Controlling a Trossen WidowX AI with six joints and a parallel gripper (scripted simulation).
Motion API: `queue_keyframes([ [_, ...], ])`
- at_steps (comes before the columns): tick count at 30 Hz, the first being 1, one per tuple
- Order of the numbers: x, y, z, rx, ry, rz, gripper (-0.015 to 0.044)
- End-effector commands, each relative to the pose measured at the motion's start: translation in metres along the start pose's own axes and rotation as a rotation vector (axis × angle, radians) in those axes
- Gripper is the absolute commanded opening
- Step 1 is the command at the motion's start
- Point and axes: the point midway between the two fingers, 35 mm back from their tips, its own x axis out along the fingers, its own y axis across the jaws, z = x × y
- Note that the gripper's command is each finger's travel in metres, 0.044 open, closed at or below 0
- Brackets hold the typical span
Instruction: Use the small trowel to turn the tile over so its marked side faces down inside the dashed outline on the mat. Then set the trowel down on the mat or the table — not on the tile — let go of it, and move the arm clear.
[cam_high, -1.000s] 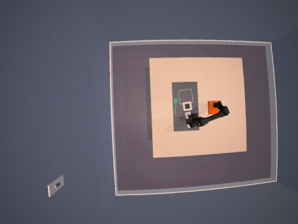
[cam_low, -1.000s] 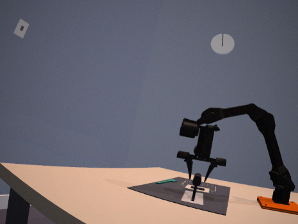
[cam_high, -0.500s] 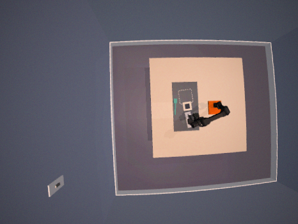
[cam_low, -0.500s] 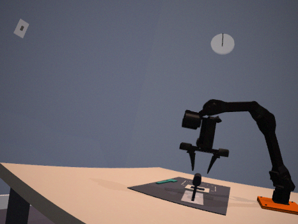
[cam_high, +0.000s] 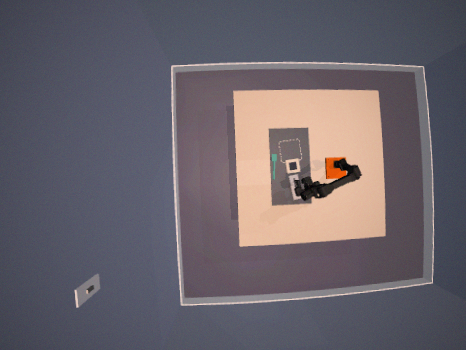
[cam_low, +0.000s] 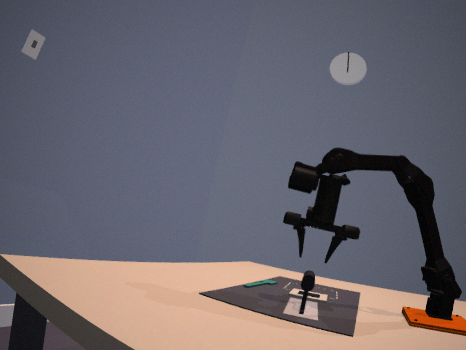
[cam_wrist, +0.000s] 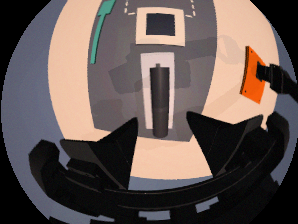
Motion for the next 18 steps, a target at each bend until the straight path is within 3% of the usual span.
queue_keyframes([
  [1,0.0043,-0.0013,0.0000,-0.113,-0.009,0.020,0.0300],
  [18,0.0134,0.0005,0.0001,-0.673,-0.082,0.155,0.0300],
])
